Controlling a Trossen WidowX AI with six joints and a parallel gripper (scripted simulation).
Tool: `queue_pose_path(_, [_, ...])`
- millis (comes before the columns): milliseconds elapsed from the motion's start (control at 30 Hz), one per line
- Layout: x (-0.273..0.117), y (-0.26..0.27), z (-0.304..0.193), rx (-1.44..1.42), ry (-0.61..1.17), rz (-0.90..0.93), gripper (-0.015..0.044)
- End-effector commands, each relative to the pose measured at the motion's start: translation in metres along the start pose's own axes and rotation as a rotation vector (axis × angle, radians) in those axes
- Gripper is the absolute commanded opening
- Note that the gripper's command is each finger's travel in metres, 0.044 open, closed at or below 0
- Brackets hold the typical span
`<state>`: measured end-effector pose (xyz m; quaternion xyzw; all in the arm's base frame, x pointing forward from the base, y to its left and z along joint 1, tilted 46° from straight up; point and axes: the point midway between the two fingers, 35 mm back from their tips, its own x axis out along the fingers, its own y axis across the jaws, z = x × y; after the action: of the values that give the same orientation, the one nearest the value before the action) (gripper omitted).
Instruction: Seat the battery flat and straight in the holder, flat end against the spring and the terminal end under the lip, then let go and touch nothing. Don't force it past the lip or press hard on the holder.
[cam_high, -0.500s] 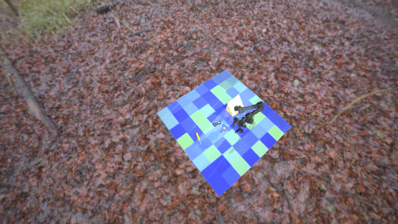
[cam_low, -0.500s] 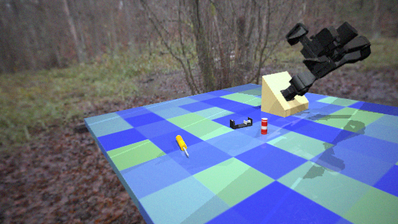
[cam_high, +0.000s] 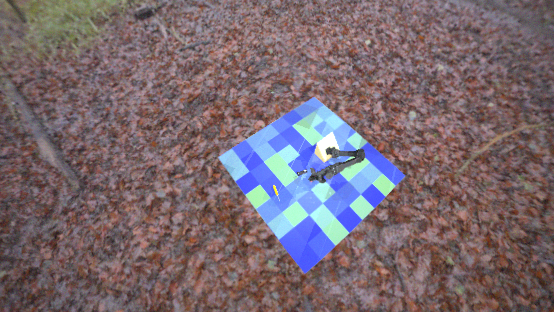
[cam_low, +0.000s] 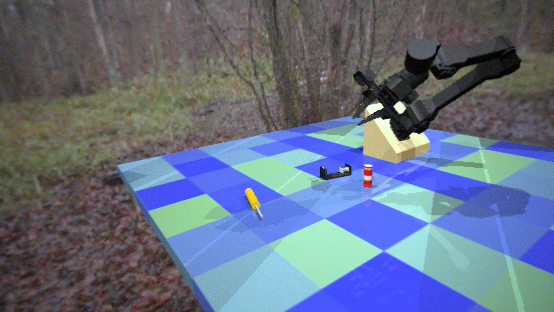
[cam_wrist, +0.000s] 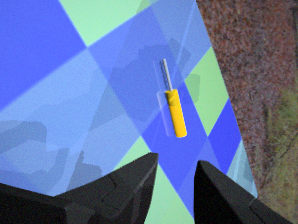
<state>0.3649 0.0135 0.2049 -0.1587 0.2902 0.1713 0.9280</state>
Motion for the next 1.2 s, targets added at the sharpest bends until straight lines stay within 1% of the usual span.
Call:
queue_pose_path(0, [0.027, 0.014, -0.046, -0.061, 0.235, 0.309, 0.0000])
queue_pose_path(167, [0.035, 0.029, -0.079, -0.029, 0.350, 0.636, 0.0000])
queue_pose_path(267, [0.035, 0.035, -0.089, 0.031, 0.362, 0.824, 0.0000])
queue_pose_path(333, [0.034, 0.036, -0.092, 0.067, 0.355, 0.899, 0.0000])
queue_pose_path(700, [0.035, 0.037, -0.092, 0.071, 0.354, 0.908, 0.0000])
queue_pose_path(1000, [0.074, 0.090, -0.110, 0.071, 0.352, 0.908, 0.0000])
queue_pose_path(1167, [0.079, 0.100, -0.113, 0.072, 0.351, 0.910, 0.0000])
